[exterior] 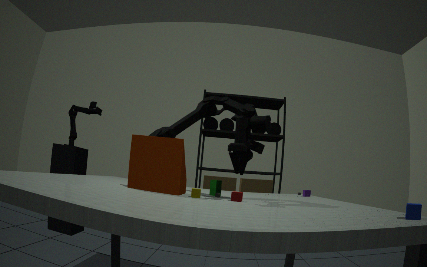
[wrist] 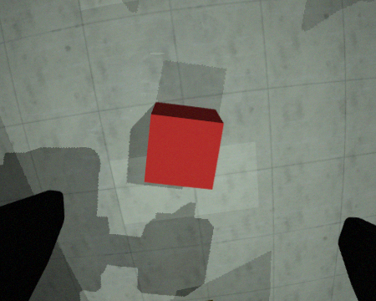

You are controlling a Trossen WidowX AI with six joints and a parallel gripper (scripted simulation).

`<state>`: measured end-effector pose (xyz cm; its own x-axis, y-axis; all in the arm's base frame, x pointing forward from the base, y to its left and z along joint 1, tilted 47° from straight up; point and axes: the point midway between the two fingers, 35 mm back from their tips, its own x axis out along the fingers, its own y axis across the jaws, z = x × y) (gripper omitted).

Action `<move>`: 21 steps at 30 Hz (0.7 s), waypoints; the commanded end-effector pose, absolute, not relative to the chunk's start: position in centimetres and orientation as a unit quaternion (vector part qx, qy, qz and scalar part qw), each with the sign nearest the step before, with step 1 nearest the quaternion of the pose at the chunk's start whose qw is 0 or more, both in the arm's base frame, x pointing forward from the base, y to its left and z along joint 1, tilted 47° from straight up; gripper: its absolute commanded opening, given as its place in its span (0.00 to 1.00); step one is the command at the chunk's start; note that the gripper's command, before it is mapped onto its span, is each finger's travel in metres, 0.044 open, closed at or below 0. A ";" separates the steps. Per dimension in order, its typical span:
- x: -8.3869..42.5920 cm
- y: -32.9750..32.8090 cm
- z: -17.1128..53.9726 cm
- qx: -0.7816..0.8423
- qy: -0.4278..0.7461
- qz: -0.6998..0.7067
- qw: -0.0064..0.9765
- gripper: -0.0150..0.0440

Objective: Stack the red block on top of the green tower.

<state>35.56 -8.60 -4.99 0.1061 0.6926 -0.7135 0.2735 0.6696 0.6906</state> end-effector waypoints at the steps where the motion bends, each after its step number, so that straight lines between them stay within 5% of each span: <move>1: 35.8 -8.3 -4.7 0.390 0.647 0.164 0.634 1.00; 21: 36.2 -4.4 -8.3 0.391 0.647 0.165 0.634 1.00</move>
